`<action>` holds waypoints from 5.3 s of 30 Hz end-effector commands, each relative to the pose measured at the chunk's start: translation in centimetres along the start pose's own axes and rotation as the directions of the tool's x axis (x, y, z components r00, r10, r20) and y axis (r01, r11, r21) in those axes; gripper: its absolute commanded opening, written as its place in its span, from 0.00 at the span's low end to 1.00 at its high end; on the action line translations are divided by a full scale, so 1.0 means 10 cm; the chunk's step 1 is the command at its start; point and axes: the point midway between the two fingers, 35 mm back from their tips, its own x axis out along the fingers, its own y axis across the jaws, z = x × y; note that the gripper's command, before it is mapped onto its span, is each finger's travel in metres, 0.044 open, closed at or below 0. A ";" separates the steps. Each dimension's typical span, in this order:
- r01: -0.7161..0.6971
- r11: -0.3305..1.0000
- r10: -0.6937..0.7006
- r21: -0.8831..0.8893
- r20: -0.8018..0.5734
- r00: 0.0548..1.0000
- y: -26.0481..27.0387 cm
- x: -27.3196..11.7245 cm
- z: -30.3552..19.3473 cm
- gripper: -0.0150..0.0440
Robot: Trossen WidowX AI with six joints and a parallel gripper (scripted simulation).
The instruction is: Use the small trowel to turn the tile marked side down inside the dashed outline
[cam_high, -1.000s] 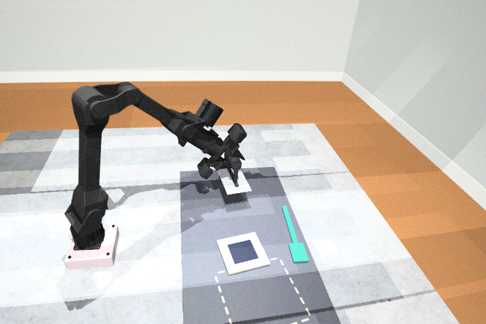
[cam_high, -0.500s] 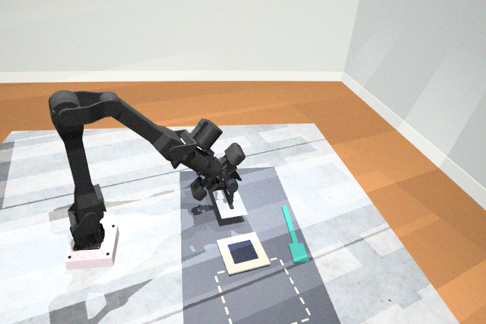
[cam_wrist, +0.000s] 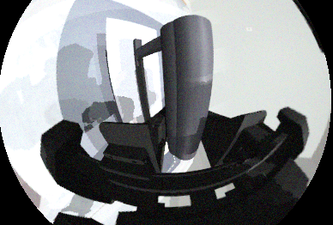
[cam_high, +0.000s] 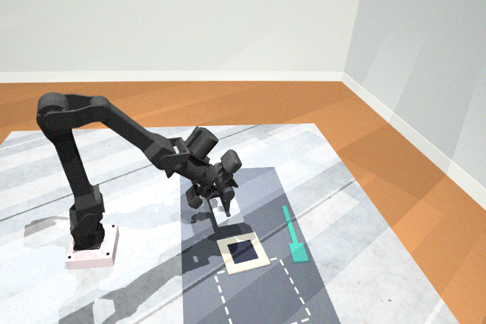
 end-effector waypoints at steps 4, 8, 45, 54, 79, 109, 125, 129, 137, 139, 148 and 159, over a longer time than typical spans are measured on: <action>0.013 1.000 -0.013 -0.002 0.008 1.000 0.02 0.07 -0.01 0.25; 0.013 1.000 -0.013 -0.001 0.008 1.000 0.05 0.12 -0.02 0.25; 0.011 1.000 -0.011 -0.004 0.005 1.000 0.17 0.30 -0.37 0.25; 0.012 1.000 -0.012 -0.006 0.005 1.000 0.16 0.29 -0.52 0.25; 0.012 0.996 -0.017 -0.086 -0.063 0.998 -0.16 0.02 -0.68 0.25; 0.011 0.996 -0.017 -0.092 -0.069 0.997 -0.37 -0.16 -1.46 0.25; 0.010 0.996 -0.016 -0.089 -0.066 0.998 -0.51 -0.27 -0.98 0.25; 0.012 0.996 -0.018 -0.088 -0.065 0.998 -0.55 -0.32 -0.83 0.25; 0.012 0.996 -0.018 -0.088 -0.065 0.998 -0.55 -0.32 -0.83 0.25; 0.012 0.996 -0.018 -0.088 -0.065 0.998 -0.55 -0.32 -0.83 0.25; 0.012 0.996 -0.018 -0.088 -0.065 0.998 -0.55 -0.32 -0.83 0.25; 0.012 0.996 -0.018 -0.088 -0.065 0.998 -0.55 -0.32 -0.83 0.25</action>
